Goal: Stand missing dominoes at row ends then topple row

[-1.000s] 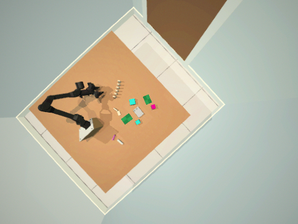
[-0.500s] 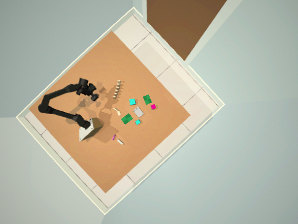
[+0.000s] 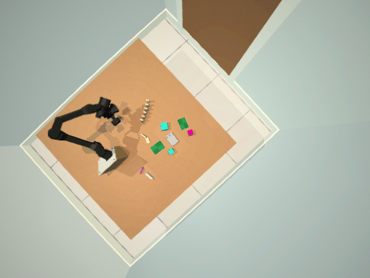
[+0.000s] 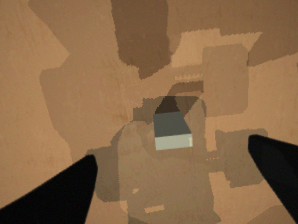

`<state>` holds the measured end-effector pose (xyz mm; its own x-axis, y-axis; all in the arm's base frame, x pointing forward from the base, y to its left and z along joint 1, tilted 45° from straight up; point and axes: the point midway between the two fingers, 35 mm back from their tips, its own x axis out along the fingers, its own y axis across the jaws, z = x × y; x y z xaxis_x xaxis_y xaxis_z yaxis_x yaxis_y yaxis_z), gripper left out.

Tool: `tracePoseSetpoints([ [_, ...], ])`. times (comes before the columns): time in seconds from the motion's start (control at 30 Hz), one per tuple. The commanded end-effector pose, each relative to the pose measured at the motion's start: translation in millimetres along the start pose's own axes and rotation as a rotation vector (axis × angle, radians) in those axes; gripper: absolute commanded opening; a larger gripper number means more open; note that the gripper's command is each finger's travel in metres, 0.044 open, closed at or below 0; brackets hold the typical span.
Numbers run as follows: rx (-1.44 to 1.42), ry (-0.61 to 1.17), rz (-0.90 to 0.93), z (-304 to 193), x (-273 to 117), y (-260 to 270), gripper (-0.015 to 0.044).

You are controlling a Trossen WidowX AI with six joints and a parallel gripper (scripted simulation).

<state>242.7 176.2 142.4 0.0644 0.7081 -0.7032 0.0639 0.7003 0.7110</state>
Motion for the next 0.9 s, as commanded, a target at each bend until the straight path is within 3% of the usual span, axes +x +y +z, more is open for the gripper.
tracePoseSetpoints([
  [0.0, 0.013, 0.012, -0.006, -4.0, 27.3, -2.9, 0.0440],
  [0.53, 0.014, 0.012, -0.004, -5.5, 47.3, -2.8, 0.0440],
  [0.87, 0.014, 0.012, -0.004, -5.5, 47.3, -2.8, 0.0177],
])
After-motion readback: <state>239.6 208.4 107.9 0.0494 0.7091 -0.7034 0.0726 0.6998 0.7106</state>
